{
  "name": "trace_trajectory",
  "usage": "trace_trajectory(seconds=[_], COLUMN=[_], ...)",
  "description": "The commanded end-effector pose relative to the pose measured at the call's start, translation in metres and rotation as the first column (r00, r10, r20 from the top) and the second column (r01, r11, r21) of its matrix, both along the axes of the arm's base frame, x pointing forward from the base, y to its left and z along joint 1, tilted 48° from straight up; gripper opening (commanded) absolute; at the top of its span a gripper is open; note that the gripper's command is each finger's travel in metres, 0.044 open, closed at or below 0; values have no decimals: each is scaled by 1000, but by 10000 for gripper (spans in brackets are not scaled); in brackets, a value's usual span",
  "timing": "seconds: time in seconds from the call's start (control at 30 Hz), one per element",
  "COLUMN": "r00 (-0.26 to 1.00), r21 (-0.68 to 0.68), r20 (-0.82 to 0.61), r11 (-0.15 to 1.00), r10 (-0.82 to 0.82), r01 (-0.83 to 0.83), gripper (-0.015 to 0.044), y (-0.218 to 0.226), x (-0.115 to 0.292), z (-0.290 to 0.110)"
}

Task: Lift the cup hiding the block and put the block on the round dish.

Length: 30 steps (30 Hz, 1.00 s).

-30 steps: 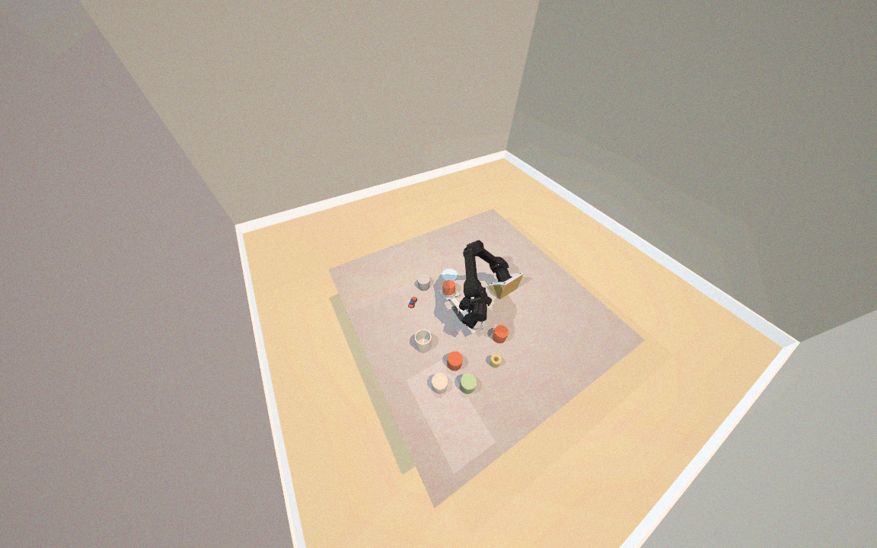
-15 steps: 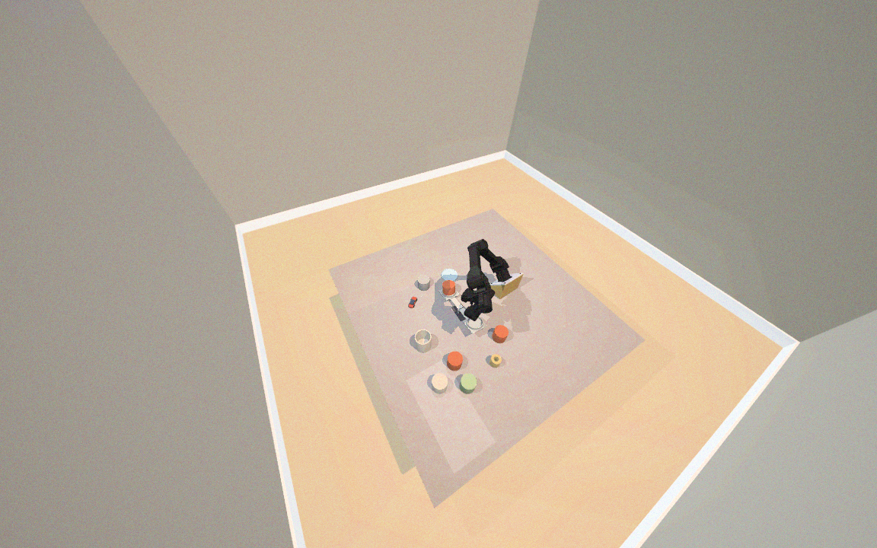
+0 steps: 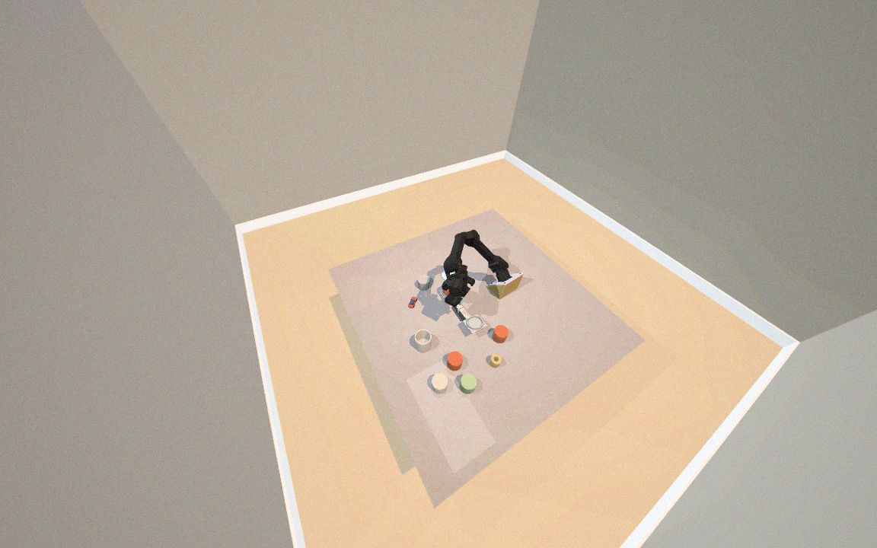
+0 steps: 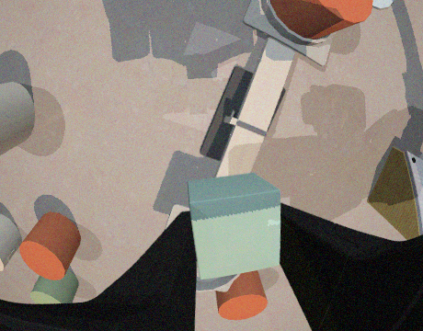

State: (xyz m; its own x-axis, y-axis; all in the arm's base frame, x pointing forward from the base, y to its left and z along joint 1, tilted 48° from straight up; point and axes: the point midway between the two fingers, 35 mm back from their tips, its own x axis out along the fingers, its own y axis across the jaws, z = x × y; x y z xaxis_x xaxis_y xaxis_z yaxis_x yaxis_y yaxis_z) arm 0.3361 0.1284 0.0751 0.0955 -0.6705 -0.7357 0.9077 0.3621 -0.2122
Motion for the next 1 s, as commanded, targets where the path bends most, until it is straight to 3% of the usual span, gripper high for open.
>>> trace_trajectory(seconds=[0.0,0.47,0.97], r00=[1000,1000,1000], r21=[5,13,-43], r20=[-1,13,27], r11=[1000,1000,999], r10=[11,21,13], r01=[-11,-21,-11], gripper=[0,0,0], y=[-23,-124,-216], x=[2,-13,-71], z=[16,76,121])
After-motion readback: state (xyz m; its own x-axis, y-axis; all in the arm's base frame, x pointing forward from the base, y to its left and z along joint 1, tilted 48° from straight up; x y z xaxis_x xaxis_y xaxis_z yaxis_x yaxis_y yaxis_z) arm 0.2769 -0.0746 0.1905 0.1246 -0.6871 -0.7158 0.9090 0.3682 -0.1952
